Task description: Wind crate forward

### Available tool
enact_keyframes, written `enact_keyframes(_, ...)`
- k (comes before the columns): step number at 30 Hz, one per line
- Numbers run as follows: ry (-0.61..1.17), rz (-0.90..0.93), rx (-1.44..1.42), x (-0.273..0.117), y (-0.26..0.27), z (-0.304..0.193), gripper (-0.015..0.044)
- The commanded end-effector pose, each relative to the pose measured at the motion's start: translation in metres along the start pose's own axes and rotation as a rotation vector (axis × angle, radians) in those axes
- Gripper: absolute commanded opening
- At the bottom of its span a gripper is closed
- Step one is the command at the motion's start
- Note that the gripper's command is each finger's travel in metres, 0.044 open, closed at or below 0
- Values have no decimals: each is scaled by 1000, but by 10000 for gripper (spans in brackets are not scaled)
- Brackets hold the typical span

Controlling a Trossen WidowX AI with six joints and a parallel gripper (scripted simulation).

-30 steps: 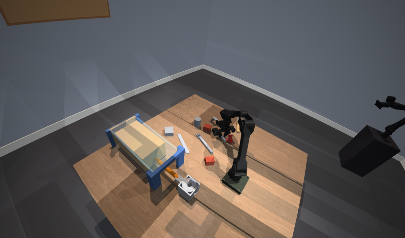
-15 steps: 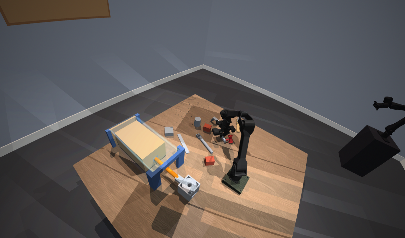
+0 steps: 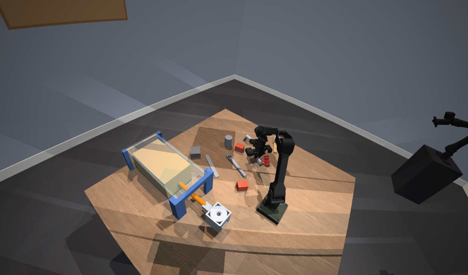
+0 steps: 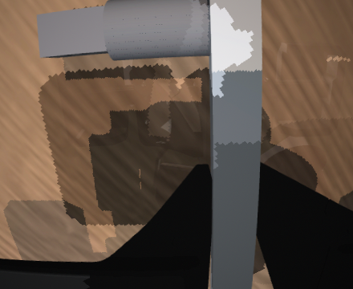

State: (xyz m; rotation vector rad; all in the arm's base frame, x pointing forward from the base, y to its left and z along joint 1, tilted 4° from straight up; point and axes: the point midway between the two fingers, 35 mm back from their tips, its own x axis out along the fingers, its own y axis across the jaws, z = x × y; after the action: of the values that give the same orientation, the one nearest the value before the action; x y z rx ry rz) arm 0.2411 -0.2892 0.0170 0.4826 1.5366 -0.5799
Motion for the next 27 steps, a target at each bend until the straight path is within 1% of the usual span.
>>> enact_keyframes(1,-7,2,0,-19,0,5,0)
enact_keyframes(3,-7,3,0,-41,-1,9,0)
enact_keyframes(9,-5,6,0,-131,-1,5,0)
enact_keyframes(11,-5,6,0,-151,-1,0,0)
enact_keyframes(20,-15,1,-15,-150,0,1,0)
enact_keyframes(27,-27,5,-237,-154,38,2,0)
